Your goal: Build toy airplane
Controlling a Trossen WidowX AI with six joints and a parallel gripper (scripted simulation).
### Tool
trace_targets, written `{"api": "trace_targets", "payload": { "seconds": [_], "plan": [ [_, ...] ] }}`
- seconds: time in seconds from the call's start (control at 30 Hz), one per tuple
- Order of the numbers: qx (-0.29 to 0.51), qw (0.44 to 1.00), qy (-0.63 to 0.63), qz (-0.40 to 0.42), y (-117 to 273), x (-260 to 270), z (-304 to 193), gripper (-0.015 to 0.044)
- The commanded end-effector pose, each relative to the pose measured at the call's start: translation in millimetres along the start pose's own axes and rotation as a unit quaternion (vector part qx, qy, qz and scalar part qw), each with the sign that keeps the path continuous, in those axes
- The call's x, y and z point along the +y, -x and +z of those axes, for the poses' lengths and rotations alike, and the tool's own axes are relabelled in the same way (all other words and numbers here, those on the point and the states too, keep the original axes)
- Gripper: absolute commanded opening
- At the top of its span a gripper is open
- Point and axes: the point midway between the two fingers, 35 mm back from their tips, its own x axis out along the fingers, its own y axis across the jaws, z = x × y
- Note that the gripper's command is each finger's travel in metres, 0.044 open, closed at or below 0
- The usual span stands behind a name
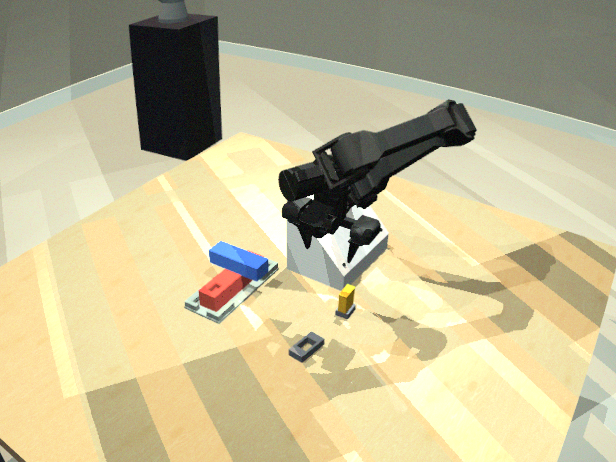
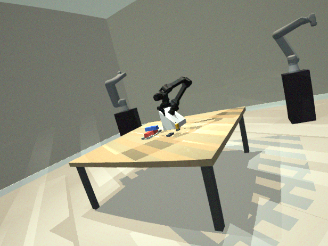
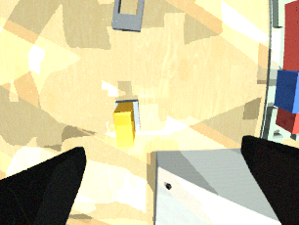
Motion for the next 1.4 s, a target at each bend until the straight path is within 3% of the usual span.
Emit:
{"api": "trace_targets", "payload": {
  "seconds": [0.0,0.17,0.37,1.37],
  "plan": [
    [-0.001,1.000,-0.002,0.011,-3.2,33.6,-22.3,0.0440],
    [-0.001,1.000,-0.002,0.011,-5.3,35.0,-23.2,0.0440],
    [-0.002,1.000,-0.002,0.012,-58.2,36.9,-23.2,0.0440],
    [-0.001,1.000,-0.001,0.012,-106.5,37.5,-21.8,0.0440]
  ]
}}
